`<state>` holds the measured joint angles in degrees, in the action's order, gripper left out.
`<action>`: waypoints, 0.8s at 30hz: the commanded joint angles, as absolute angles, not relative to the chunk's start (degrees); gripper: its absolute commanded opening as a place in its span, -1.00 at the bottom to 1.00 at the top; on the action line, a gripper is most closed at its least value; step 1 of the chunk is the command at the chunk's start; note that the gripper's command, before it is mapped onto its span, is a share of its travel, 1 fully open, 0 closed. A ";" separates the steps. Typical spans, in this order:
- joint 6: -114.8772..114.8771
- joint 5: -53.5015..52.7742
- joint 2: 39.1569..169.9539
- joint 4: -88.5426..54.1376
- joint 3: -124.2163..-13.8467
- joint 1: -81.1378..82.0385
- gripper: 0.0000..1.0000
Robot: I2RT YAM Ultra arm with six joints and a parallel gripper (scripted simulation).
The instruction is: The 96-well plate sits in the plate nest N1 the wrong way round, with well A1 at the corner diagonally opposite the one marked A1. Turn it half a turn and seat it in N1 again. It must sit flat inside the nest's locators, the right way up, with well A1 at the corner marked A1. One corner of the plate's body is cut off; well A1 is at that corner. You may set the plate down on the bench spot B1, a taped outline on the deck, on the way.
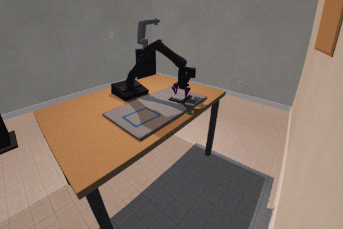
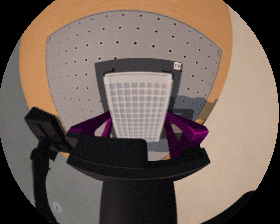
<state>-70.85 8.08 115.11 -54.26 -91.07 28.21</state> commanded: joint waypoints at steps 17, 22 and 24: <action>-71.03 7.37 113.43 -52.67 -91.78 28.32 -1.00; -70.93 7.71 114.62 -53.15 -90.63 28.25 1.00; -70.93 7.71 114.62 -53.15 -90.63 28.25 1.00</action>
